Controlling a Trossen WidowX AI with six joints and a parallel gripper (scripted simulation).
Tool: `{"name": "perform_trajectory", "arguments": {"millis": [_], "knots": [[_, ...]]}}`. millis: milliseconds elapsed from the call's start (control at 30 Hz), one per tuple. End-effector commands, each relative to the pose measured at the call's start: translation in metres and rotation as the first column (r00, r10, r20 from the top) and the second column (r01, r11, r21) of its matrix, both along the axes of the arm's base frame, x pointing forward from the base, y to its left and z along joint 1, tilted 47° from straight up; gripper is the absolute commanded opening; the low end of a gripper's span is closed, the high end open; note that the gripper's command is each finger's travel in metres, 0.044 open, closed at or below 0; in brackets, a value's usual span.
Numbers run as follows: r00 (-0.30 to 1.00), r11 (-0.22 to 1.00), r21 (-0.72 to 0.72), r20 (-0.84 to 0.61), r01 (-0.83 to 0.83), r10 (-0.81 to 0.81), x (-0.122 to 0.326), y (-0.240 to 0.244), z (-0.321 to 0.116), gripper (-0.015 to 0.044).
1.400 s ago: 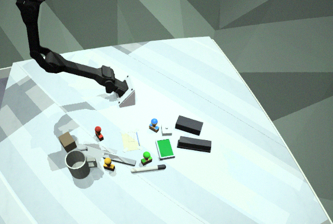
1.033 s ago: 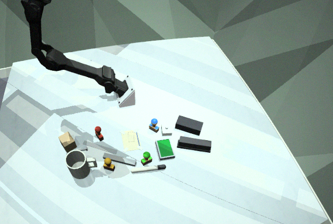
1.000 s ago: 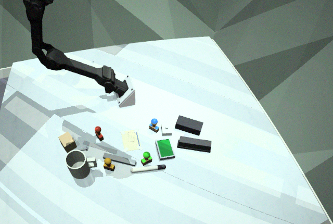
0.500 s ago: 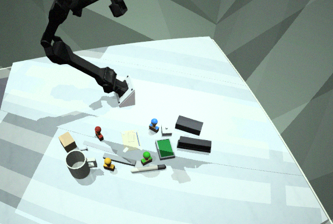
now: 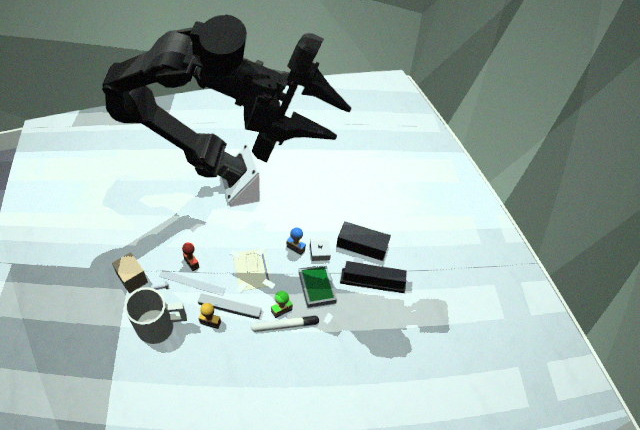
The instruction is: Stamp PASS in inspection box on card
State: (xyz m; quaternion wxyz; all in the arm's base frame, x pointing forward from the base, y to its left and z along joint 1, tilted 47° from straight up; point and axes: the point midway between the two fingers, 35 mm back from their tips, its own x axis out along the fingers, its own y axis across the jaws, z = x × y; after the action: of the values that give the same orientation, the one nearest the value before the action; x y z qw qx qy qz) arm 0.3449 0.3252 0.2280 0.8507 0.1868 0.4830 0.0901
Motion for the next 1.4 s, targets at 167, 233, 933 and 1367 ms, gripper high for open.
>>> {"name": "perform_trajectory", "arguments": {"millis": [167, 233, 933, 1367], "knots": [[0.975, 0.889, -0.447, -0.131, 0.102, -0.178, 0.037, -0.105, -0.097, 0.0217], [0.964, 0.843, -0.530, -0.161, 0.097, -0.212, 0.039, -0.129, -0.114, 0.0217], [0.850, 0.401, -0.903, -0.331, -0.158, -0.409, 0.021, -0.278, -0.180, 0.0217], [0.851, 0.401, -0.902, -0.331, -0.158, -0.408, 0.023, -0.292, -0.194, 0.0217]]}}
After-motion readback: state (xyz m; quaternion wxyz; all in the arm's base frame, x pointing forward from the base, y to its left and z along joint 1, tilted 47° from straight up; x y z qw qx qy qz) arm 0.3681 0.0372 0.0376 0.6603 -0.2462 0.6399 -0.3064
